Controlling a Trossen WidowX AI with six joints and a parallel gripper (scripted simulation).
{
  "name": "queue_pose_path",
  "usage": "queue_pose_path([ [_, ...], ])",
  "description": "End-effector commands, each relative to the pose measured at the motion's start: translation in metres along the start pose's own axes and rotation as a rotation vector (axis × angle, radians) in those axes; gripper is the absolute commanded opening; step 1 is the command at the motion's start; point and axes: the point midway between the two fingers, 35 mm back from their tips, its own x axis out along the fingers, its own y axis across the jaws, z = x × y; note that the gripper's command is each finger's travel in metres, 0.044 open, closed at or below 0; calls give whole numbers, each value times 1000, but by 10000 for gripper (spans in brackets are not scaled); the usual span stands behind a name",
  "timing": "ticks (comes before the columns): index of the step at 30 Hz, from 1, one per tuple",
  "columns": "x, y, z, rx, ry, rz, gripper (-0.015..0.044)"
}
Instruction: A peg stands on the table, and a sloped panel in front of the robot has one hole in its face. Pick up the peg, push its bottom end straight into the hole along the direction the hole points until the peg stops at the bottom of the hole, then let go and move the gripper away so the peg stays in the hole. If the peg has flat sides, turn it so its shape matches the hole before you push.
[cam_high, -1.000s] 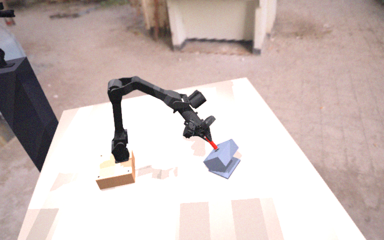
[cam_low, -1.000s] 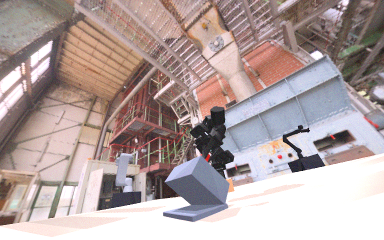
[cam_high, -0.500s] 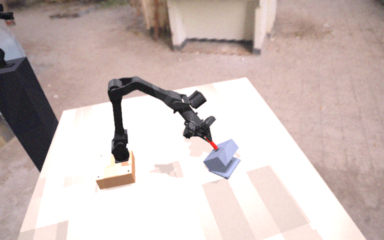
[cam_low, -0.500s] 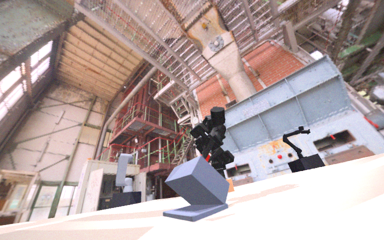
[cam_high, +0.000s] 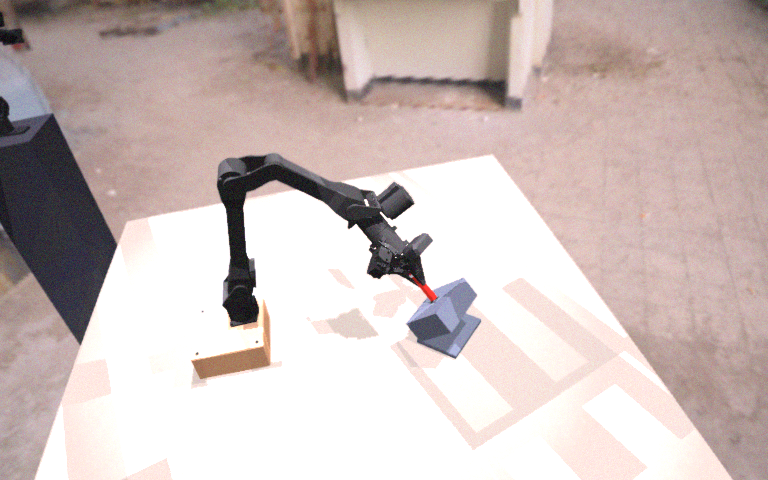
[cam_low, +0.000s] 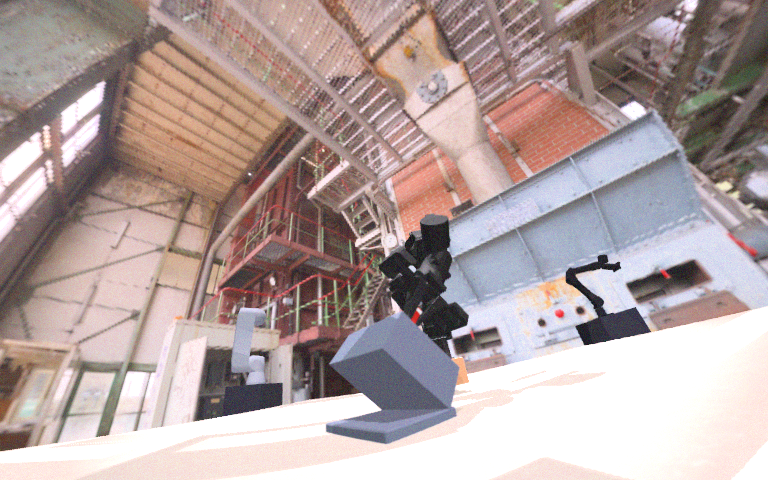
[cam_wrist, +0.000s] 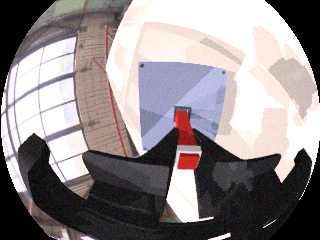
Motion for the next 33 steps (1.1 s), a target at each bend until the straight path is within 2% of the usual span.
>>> queue_pose_path([
  [1,2,-1,-1,-5,1,-3,0],
  [33,16,1,-2,-5,1,-2,0],
])
